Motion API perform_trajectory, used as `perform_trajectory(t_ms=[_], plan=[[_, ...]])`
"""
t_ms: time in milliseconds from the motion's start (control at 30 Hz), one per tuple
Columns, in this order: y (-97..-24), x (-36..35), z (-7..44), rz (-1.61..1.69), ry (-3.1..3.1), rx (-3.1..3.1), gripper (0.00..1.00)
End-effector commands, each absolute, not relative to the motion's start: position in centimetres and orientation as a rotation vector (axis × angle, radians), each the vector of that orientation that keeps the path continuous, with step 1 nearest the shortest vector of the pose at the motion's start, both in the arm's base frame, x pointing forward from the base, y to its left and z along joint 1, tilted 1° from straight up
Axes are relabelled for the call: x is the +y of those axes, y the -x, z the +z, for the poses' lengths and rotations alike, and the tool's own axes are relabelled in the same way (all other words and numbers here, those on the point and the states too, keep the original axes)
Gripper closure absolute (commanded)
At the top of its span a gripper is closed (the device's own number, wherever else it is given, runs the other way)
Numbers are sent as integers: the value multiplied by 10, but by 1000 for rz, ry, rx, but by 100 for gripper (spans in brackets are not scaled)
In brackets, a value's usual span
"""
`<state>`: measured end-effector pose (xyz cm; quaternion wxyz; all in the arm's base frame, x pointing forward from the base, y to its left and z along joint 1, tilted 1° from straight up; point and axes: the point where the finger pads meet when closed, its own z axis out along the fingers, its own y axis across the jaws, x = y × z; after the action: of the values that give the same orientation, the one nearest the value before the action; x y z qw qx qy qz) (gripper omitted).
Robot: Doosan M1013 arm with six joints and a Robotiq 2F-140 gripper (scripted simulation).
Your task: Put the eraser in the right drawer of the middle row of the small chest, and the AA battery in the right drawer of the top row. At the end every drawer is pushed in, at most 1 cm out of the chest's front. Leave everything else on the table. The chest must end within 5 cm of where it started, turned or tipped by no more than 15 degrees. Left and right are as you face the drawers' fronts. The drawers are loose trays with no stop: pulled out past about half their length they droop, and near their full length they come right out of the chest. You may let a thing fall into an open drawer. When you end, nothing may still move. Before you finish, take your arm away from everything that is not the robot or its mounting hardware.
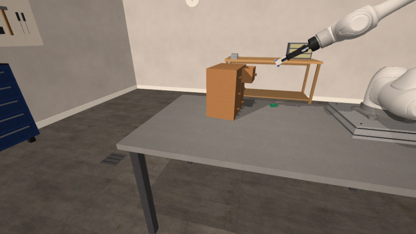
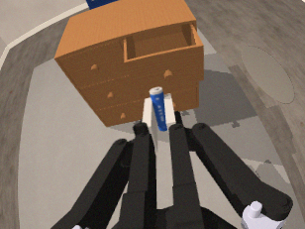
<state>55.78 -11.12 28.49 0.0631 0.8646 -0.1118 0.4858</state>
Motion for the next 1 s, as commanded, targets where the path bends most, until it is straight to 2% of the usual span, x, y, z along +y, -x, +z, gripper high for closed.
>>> perform_trajectory(t_ms=[0,967], plan=[[-558,-108,284,1483,-2616,-330,94],[-555,-105,282,1653,-2503,-312,94]])
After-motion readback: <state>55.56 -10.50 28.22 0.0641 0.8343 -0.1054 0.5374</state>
